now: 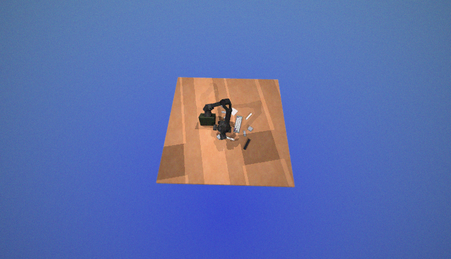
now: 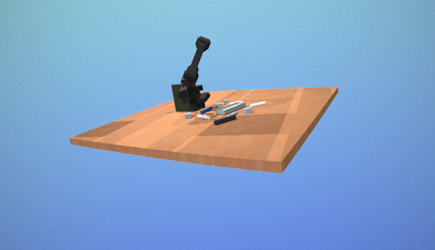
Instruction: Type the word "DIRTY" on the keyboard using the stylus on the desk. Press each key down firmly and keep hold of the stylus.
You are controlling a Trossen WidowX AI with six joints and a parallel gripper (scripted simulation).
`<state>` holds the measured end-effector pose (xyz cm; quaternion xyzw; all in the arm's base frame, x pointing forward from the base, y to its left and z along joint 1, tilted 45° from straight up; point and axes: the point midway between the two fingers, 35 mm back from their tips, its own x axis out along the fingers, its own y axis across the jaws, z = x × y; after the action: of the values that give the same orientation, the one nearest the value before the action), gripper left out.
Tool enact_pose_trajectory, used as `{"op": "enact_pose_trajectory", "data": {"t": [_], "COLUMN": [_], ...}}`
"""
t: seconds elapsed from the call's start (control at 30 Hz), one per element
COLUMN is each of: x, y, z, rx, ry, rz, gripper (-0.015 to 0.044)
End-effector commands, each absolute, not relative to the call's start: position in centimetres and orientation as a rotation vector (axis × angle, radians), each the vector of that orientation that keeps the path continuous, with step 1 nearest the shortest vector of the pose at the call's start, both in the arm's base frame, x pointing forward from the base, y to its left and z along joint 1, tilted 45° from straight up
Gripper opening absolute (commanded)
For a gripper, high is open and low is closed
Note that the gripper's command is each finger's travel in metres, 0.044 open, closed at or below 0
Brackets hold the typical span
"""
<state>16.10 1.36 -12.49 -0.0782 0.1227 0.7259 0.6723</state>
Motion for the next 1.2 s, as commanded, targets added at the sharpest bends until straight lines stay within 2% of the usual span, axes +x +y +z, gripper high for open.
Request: {"op": "enact_pose_trajectory", "data": {"t": [0.0,1.17], "x": [16.0,15.8], "y": [1.7,3.4], "z": [-12.7,-14.4], "rx": [-0.168,-0.167], "ry": [0.278,0.277], "rz": [1.632,1.633], "gripper": [0.015,0.015]}}
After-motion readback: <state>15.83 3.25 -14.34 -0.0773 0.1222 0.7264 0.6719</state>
